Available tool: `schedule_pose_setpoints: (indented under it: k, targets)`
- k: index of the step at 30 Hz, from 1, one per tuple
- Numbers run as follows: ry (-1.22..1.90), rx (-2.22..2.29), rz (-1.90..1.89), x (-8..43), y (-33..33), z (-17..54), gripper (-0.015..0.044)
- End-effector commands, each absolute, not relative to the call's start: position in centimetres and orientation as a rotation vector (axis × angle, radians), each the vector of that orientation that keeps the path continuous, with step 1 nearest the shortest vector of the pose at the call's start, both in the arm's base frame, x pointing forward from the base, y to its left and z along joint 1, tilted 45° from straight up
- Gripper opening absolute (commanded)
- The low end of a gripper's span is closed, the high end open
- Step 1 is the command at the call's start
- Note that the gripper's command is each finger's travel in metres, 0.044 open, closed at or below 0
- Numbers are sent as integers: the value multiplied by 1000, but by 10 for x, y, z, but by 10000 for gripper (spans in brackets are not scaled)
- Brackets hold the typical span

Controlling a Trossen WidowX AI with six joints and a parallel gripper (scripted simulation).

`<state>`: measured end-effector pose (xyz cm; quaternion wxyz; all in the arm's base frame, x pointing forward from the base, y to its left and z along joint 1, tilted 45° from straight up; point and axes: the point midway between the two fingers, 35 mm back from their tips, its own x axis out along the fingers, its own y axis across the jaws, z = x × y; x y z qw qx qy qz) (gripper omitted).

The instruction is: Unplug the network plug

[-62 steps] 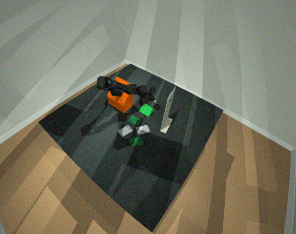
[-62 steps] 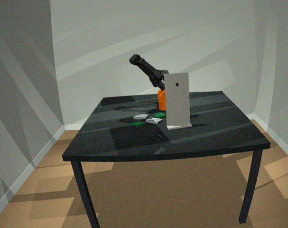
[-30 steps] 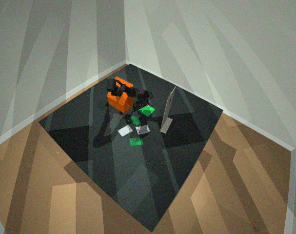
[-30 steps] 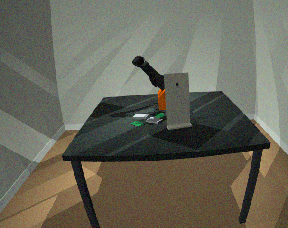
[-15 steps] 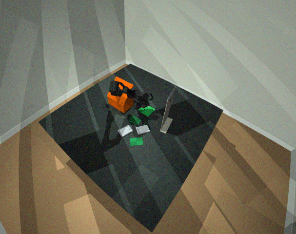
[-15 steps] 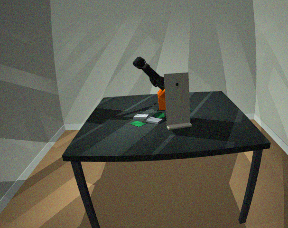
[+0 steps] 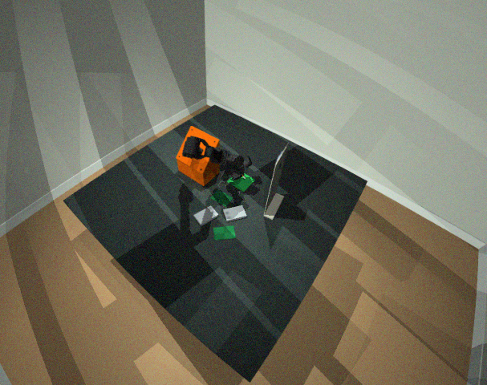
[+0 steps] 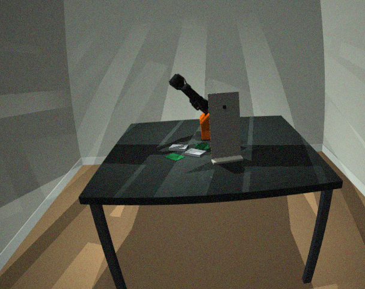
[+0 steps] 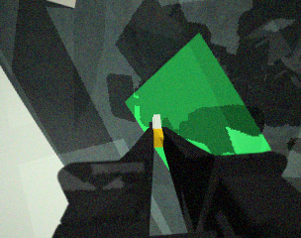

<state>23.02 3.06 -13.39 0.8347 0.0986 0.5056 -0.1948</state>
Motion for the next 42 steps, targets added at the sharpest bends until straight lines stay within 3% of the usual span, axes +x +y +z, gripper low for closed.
schedule_pose_setpoints:
  k: [1,36,42]
  targets:
    - [1080,205,-408,228,28,-138,0]
    - [1074,203,-416,229,11,-149,0]
    - [1074,203,-416,229,11,-149,156]
